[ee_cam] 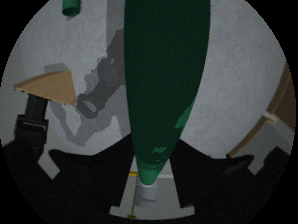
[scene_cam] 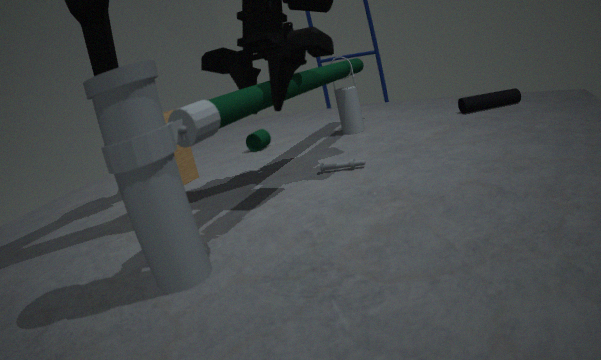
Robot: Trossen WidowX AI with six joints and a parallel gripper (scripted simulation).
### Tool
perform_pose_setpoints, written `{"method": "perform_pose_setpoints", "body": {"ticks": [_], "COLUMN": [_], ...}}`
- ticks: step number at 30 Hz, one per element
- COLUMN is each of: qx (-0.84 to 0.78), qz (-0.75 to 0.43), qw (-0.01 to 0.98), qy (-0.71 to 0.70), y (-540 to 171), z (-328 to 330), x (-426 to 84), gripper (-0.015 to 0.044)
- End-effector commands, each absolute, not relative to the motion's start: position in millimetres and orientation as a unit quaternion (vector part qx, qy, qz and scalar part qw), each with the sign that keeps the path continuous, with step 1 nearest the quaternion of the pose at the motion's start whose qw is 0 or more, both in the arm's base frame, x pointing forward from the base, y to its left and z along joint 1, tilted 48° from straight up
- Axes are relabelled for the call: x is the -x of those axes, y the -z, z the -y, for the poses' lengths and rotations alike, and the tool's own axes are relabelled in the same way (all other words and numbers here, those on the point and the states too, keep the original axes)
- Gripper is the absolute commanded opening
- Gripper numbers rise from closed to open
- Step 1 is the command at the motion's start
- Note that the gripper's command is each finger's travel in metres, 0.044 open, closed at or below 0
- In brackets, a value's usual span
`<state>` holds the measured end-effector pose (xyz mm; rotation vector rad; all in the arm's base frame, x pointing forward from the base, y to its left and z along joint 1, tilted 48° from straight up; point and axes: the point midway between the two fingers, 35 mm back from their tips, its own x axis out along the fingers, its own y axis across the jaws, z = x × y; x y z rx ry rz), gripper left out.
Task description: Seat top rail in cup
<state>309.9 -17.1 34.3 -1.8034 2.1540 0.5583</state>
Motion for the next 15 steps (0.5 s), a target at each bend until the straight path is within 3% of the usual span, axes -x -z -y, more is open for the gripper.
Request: {"method": "perform_pose_setpoints", "body": {"ticks": [1,15], "qx": [0.624,0.624], "qz": [-0.745,-0.745], "qw": [0.138,0.138], "qy": [-0.193,-0.193], "y": [-34.6,-38.6], "z": [17.2,20.2], "x": [-310.0,-310.7], "gripper": [0.0,0.0]}}
